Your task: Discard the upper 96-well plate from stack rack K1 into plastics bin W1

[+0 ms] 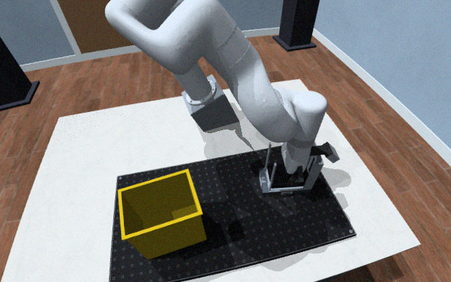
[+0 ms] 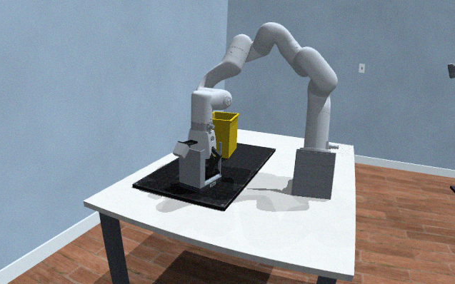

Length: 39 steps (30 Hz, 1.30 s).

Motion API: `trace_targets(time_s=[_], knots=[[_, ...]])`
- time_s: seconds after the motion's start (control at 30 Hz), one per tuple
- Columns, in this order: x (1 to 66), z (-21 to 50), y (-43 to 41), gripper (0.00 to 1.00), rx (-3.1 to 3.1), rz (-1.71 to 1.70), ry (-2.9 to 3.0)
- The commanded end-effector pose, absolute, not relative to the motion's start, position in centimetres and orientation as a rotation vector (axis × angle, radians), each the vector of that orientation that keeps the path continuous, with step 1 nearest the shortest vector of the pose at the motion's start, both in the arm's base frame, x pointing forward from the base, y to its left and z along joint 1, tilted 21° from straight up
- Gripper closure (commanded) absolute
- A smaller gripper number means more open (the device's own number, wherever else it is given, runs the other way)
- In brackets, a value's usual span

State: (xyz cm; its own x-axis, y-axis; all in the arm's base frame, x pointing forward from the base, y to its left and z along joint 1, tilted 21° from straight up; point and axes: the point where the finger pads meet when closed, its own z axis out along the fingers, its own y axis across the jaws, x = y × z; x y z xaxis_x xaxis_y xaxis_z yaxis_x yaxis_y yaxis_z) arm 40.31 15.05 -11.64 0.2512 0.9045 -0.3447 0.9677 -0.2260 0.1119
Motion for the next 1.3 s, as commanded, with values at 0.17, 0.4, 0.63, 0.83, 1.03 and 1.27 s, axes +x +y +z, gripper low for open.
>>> trace_targets(time_s=[0.17, 0.4, 0.63, 0.83, 1.03, 1.27], knots=[[40.45, -12.12, 15.00, 0.00, 2.226, -0.291, 1.732], [40.45, -12.19, 14.97, 0.00, 2.226, -0.291, 1.732], [40.45, -12.19, 14.97, 0.00, 2.226, -0.291, 1.732], [40.45, -12.18, 14.97, 0.00, 2.226, -0.291, 1.732], [40.45, -12.13, 15.00, 1.00, 2.226, -0.291, 1.732], [40.44, -12.13, 14.99, 1.00, 2.226, -0.291, 1.732]])
